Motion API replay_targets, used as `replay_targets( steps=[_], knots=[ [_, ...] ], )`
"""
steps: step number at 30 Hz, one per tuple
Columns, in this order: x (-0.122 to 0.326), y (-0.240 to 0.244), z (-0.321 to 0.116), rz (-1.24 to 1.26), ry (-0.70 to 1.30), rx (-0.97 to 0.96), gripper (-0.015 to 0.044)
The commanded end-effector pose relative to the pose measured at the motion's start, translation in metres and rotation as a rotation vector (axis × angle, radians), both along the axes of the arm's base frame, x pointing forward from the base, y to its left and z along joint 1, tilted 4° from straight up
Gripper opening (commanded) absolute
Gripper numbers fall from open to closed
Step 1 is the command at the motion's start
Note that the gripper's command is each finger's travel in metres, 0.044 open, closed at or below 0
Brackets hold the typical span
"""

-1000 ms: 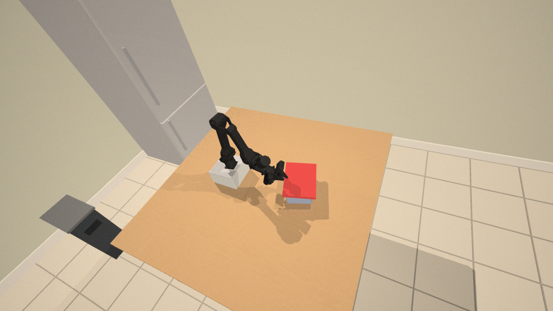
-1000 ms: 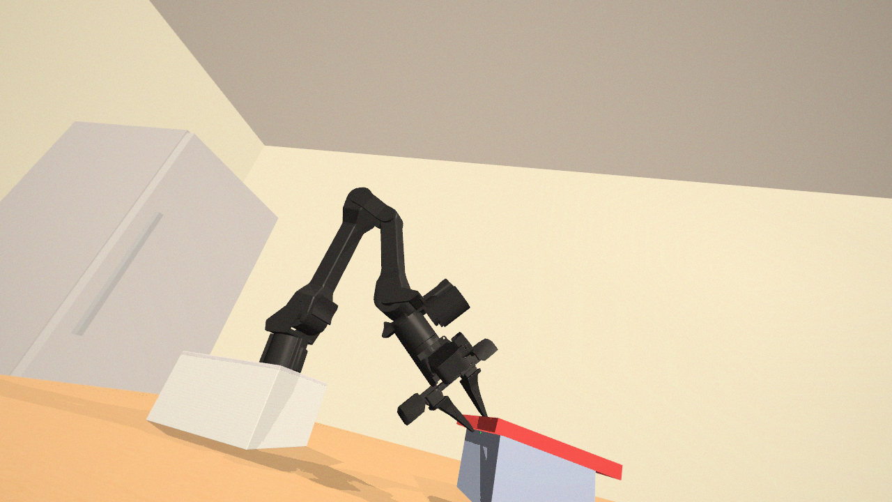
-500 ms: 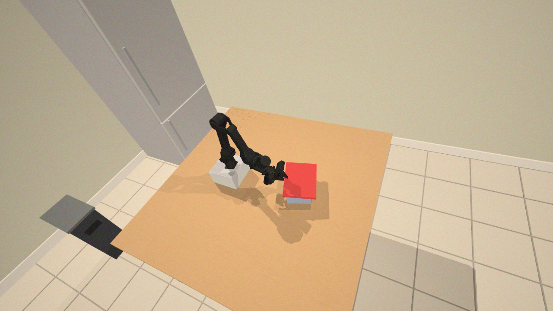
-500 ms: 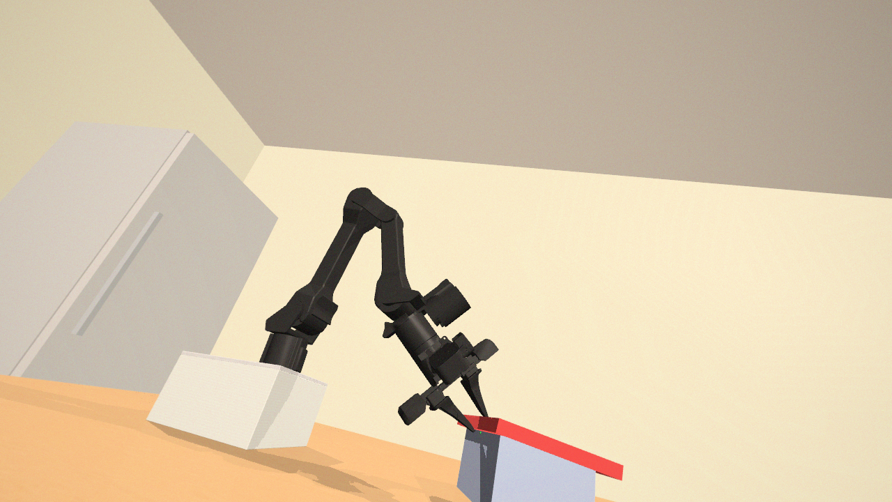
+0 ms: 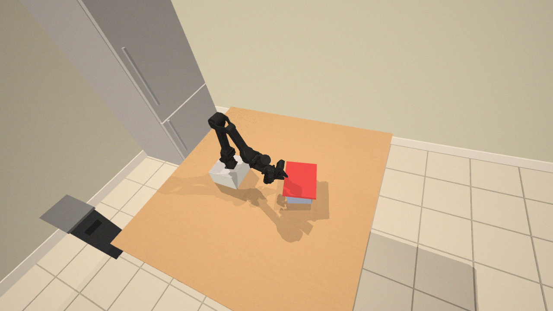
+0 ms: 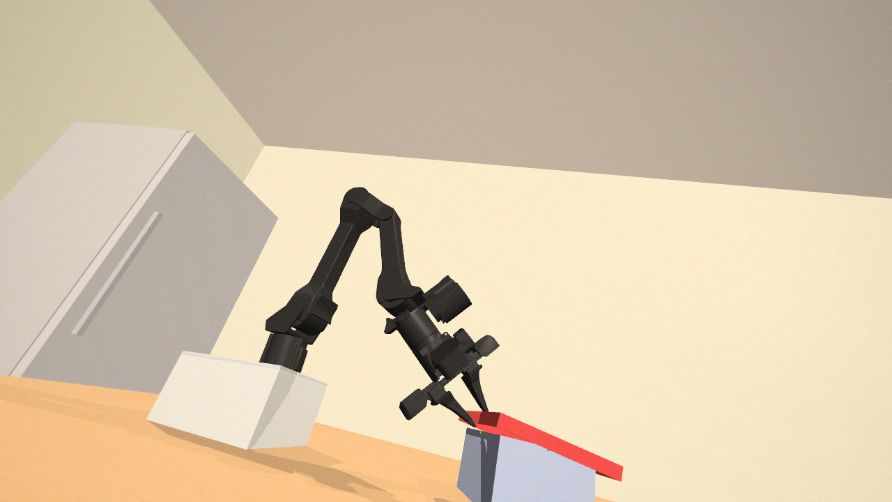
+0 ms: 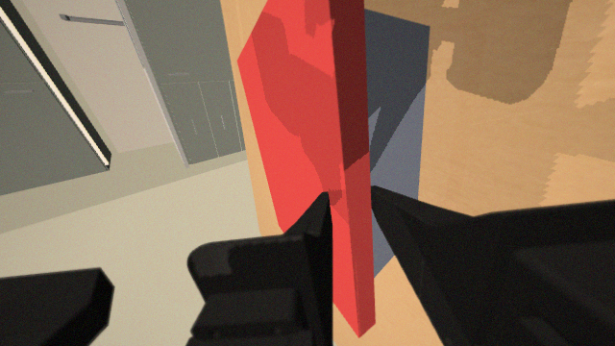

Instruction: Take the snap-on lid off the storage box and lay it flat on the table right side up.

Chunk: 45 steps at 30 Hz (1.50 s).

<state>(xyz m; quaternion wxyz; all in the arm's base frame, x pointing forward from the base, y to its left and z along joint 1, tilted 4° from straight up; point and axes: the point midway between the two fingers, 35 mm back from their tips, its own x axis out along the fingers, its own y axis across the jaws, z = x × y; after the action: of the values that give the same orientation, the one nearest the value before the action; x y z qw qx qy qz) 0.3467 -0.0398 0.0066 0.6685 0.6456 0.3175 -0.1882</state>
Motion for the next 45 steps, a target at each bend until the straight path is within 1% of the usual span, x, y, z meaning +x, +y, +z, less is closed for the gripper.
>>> replay_targets(
  steps=[1,45],
  knots=[
    [0.002,-0.001,0.007,-0.004,-0.002,-0.001,0.0],
    [0.028,0.002,0.065,-0.004,-0.005,-0.001,0.0]
  ],
)
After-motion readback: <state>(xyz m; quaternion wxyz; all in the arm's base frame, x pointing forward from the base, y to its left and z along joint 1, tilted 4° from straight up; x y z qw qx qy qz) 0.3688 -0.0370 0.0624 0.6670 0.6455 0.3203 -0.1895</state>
